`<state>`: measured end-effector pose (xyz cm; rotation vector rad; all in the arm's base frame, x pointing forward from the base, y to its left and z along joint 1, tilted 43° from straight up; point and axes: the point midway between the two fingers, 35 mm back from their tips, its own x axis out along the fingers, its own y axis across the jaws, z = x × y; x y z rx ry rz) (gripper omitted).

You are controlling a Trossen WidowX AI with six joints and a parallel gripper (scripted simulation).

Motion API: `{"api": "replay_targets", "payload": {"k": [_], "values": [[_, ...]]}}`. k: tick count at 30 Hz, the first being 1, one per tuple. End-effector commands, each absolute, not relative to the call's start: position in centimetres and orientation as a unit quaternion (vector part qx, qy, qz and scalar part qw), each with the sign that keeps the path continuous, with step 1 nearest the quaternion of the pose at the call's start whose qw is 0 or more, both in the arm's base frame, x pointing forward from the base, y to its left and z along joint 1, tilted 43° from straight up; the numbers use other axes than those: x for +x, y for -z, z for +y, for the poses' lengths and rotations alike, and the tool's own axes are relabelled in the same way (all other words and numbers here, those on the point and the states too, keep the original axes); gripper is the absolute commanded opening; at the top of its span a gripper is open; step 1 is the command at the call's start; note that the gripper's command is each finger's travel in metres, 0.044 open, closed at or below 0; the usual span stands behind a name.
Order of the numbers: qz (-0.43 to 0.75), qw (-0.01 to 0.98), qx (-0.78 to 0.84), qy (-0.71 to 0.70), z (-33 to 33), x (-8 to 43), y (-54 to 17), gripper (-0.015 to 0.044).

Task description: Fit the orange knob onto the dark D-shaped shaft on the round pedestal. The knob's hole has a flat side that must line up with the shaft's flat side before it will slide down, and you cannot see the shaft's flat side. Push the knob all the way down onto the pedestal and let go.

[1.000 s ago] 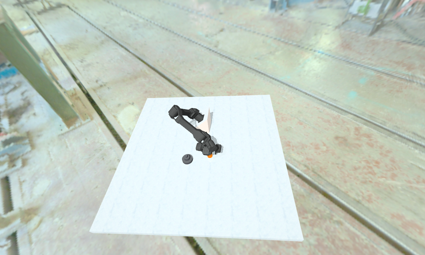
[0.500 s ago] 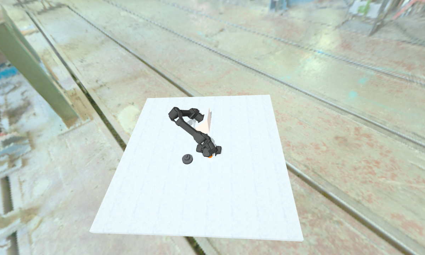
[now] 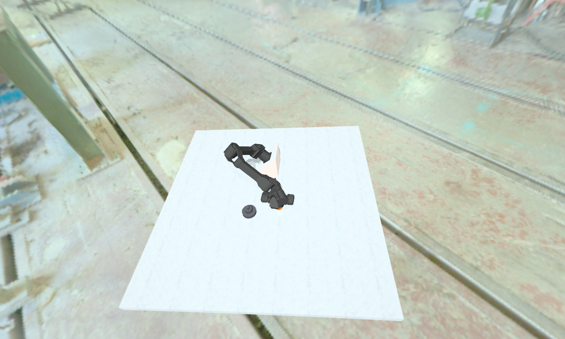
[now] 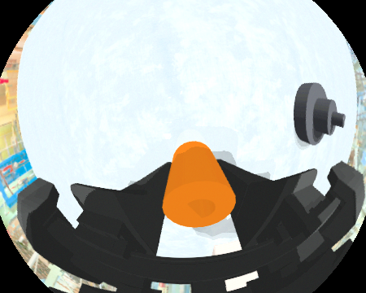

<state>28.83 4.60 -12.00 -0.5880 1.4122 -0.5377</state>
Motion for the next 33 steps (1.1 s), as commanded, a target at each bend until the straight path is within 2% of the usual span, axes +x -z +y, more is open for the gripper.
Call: {"api": "replay_targets", "payload": {"k": [1,5,6,20,33], "values": [[0.631,0.689,-0.265,0.240,4.5,28.8,12.0,0.0111],[0.632,0.689,-0.264,0.238,6.0,29.0,10.9,0.0006],[0.632,0.689,-0.263,0.238,6.6,29.1,10.4,0.0000],[0.633,0.689,-0.263,0.238,14.2,27.8,2.5,0.0000],[0.634,0.689,-0.261,0.234,13.1,28.7,1.3,0.0000]]}}
